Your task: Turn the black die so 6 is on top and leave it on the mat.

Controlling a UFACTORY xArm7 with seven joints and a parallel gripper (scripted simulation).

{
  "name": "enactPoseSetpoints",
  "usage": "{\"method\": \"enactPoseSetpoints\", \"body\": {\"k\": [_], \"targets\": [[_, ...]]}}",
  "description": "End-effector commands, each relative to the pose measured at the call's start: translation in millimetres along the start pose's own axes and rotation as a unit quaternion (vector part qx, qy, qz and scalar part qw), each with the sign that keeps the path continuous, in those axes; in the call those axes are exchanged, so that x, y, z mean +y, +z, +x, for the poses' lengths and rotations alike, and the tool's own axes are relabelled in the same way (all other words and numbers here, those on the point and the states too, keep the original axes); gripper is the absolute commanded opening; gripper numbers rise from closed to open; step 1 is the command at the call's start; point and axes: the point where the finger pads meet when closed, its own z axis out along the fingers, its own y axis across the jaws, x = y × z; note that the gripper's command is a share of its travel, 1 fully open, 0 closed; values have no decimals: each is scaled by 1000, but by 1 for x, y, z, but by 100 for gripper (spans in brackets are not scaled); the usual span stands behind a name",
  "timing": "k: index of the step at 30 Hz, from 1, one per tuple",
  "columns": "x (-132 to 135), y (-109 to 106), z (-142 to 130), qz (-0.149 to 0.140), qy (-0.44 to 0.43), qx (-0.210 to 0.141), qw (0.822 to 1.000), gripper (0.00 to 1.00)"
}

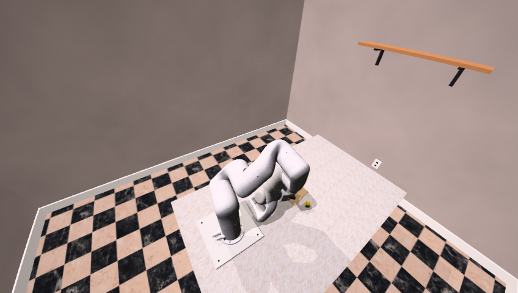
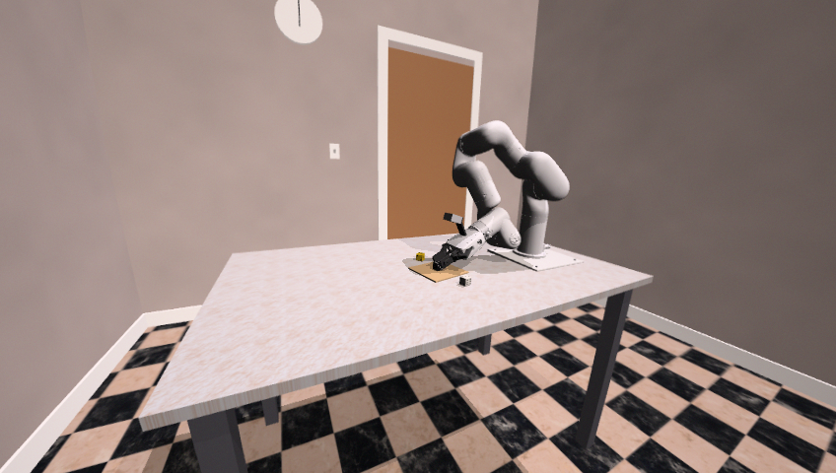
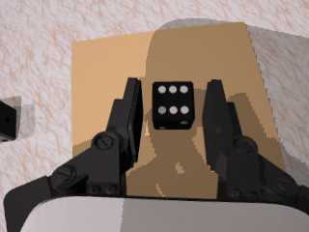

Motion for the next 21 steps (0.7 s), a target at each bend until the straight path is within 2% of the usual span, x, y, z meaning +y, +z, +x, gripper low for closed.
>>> {"method": "enactPoseSetpoints", "body": {"k": [1, 4, 14, 21], "targets": [[0, -21, 1, 0, 0, 1, 1000, 42], [0, -29, 1, -1, 0, -1, 1000, 42], [0, -33, 1, -2, 1, -3, 1000, 42], [0, -43, 19, 0, 0, 1, 1000, 42]]}}
